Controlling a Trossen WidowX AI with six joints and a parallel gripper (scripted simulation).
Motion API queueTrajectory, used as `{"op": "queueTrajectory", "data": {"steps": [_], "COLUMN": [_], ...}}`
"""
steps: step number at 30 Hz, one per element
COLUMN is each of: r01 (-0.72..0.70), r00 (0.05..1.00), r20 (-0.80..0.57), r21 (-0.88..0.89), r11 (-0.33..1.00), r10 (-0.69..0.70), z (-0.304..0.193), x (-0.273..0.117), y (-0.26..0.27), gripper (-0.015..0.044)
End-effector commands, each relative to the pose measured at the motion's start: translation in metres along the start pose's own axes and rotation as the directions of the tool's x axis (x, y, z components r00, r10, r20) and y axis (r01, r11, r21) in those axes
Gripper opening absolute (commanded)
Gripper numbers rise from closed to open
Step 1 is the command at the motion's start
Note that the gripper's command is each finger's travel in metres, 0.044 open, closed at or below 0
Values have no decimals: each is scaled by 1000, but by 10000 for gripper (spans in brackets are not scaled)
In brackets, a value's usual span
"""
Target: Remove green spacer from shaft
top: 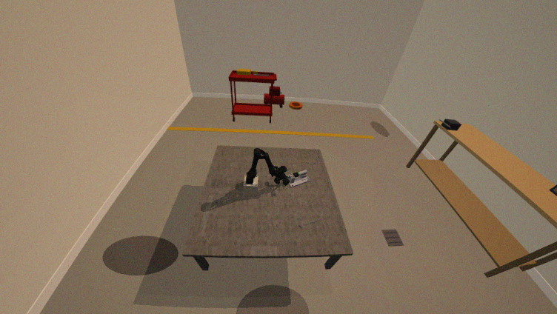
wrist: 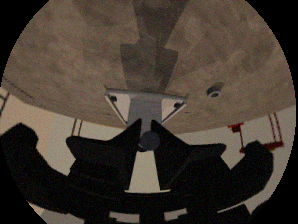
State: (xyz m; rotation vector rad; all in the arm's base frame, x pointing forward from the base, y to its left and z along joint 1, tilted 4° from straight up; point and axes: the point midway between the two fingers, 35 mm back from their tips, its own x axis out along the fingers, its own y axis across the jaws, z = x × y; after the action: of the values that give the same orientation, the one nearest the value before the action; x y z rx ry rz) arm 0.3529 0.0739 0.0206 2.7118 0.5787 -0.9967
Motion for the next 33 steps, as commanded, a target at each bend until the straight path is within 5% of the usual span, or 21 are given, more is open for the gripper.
{"op": "queueTrajectory", "data": {"steps": [1,33], "r01": [4,4], "r00": [1000,1000], "r20": [1,2], "r21": [-5,-5], "r11": [1000,1000], "r10": [-4,-4], "z": [1,4], "x": [-1,-3], "y": [-1,-1], "gripper": [0,0]}}
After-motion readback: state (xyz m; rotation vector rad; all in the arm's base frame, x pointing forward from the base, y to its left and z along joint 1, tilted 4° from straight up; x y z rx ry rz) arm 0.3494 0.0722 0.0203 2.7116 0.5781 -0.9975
